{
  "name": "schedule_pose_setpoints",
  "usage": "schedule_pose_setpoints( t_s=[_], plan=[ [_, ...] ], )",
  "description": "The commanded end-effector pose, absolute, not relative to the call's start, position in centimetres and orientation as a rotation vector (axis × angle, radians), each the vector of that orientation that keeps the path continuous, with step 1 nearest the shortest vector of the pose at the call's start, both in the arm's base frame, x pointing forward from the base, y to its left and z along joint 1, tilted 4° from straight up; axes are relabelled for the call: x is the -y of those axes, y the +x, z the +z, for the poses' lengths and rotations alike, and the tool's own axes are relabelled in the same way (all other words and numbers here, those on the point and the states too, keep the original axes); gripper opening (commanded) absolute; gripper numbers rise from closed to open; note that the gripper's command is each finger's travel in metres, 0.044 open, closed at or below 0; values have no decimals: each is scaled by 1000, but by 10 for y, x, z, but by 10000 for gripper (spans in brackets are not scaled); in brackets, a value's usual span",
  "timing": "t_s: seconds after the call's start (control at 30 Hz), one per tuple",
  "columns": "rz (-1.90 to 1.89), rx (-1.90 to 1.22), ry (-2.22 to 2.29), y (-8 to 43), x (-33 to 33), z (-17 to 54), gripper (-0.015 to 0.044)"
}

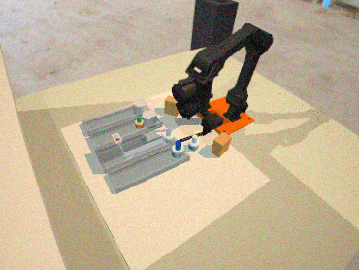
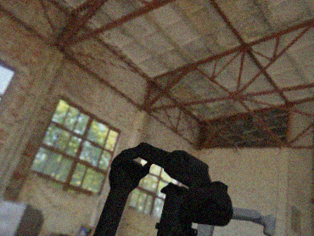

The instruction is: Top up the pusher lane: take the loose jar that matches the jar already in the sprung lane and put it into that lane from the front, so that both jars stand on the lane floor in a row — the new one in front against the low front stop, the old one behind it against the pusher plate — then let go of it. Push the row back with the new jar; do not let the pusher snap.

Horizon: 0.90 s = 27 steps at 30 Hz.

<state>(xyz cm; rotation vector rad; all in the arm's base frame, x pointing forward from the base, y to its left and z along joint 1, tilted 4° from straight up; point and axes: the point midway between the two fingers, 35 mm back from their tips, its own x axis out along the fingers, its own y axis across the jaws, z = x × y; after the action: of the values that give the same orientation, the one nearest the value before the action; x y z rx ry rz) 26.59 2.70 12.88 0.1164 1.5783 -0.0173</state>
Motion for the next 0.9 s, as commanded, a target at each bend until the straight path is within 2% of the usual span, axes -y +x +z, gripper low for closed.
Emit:
schedule_pose_setpoints(
  t_s=[0.0,0.87],
  plan=[
    [25,-1577,88,267,-31,130,440],
    [25,-1577,89,268,-35,68,440]
  ],
)
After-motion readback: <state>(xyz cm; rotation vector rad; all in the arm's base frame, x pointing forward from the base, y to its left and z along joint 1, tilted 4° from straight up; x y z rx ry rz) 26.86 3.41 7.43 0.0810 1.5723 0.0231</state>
